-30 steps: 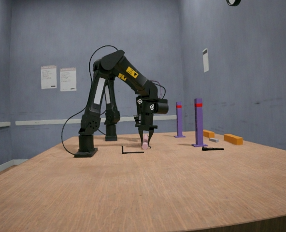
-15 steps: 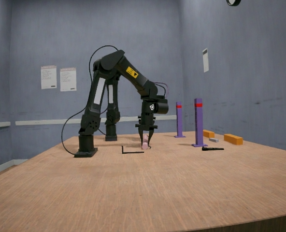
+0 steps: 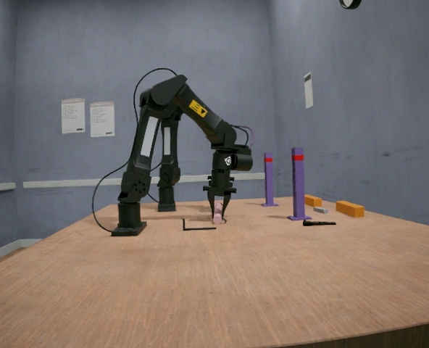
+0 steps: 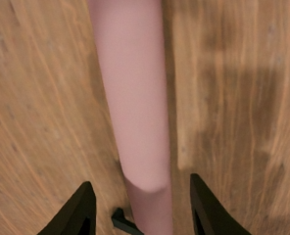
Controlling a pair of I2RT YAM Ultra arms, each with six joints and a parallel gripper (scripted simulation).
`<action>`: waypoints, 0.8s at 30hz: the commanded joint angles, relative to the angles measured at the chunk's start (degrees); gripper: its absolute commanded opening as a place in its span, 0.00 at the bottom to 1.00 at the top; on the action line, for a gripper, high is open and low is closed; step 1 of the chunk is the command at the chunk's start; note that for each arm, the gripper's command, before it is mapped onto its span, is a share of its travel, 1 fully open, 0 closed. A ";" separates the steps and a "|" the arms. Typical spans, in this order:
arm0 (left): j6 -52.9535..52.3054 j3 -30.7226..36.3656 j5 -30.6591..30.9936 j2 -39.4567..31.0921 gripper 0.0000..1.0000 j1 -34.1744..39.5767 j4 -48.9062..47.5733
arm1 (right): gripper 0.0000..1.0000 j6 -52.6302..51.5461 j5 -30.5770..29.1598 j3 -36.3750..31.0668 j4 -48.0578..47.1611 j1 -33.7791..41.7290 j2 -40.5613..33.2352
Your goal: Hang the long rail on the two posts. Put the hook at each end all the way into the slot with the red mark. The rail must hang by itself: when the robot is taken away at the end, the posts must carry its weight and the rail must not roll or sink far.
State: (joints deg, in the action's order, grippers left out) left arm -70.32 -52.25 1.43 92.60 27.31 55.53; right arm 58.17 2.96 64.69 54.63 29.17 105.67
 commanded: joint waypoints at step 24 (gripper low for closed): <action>0.64 3.92 1.17 2.27 0.48 0.62 -6.27 | 0.19 0.07 0.30 -0.36 -0.22 -0.17 -1.10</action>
State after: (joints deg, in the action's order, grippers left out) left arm -70.11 -49.19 1.52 94.76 27.38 49.63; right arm 58.17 2.96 64.69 54.63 29.17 105.67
